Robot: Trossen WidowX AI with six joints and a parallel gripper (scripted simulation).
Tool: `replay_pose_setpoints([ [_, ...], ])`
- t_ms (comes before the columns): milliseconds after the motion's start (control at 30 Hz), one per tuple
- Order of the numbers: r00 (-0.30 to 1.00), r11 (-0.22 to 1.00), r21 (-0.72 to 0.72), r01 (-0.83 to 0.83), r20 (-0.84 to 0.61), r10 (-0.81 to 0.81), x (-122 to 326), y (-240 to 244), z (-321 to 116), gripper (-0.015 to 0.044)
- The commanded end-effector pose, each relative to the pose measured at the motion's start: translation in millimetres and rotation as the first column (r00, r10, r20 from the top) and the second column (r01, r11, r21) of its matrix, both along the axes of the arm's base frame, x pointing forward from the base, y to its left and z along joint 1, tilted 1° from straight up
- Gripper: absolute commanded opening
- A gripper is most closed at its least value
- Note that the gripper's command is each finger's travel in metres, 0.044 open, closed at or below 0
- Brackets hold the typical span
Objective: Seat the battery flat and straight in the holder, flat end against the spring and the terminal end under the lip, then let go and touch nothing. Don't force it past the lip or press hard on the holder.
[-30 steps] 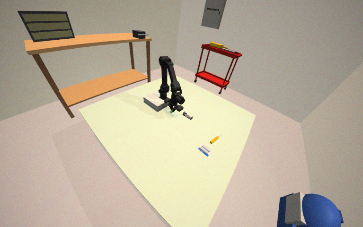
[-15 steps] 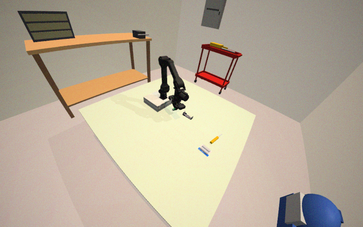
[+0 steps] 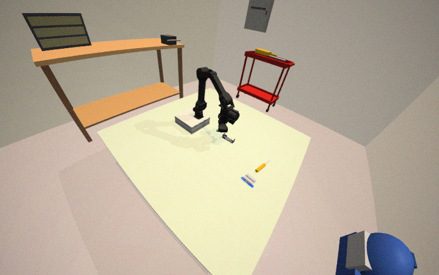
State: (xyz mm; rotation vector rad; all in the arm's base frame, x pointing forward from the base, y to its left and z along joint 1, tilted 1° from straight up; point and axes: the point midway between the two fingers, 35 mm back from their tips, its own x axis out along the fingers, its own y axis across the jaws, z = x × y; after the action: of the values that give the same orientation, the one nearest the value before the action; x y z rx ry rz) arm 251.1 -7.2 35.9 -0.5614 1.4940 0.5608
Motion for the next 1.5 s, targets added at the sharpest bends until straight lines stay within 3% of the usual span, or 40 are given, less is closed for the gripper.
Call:
replay_pose_setpoints([
  [0, 0.989, 0.989, 0.002, 0.150, 0.004, -0.150, 13.6, 8.5, 3.6, 0.0068],
  [467, 0.793, 0.793, 0.008, 0.609, 0.005, -0.609, 51.6, 42.6, 7.8, 0.0068],
  [1467, 0.766, 0.793, -0.189, 0.579, -0.207, -0.609, 45.6, 42.4, -34.7, 0.0068],
])
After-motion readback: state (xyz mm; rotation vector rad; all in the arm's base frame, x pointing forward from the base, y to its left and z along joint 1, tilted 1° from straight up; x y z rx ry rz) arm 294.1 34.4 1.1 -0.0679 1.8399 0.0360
